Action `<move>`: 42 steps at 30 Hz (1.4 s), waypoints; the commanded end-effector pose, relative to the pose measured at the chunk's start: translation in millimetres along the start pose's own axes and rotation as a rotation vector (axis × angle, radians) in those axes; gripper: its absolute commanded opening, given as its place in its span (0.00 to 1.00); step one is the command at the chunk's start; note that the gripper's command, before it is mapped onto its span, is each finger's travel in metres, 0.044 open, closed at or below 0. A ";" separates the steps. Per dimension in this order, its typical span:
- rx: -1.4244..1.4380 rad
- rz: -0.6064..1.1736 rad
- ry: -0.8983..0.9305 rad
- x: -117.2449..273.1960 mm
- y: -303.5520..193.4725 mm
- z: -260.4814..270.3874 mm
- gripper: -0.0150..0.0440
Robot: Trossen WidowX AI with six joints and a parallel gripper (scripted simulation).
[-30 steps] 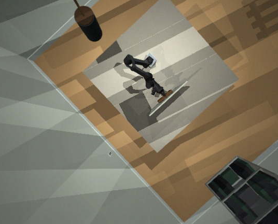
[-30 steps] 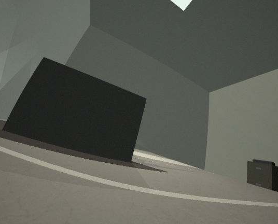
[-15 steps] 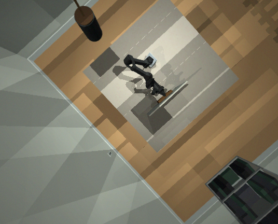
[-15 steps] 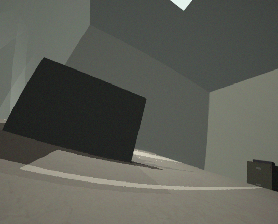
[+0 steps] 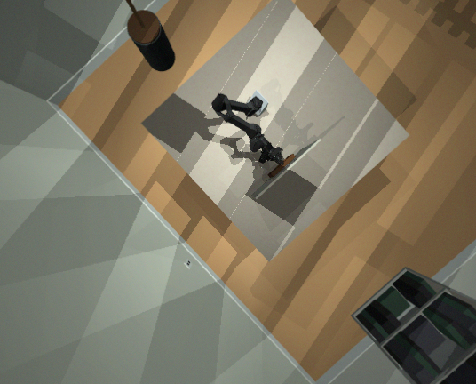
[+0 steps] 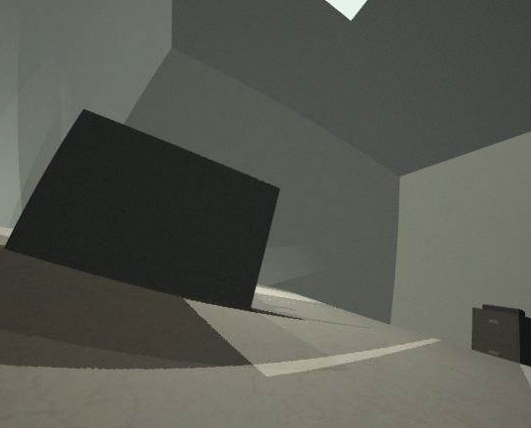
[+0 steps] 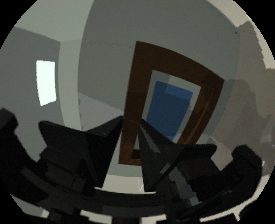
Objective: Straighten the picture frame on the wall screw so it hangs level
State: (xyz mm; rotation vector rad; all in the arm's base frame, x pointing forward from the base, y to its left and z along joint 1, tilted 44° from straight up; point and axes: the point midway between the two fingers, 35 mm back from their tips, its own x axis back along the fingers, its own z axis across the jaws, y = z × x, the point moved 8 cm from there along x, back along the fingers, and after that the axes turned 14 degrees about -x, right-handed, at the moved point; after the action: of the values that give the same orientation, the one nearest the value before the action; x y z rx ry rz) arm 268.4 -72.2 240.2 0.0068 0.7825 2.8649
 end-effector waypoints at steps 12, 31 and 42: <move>-0.043 0.002 0.002 29.0 6.1 4.3 0.69; -0.231 0.001 0.013 120.6 25.0 10.4 0.69; -0.470 0.009 0.000 187.5 20.3 40.0 0.69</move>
State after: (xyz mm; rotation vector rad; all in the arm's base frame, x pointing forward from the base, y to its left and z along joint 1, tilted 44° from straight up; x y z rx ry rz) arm 95.1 -52.3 273.5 -0.0459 0.1828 2.9696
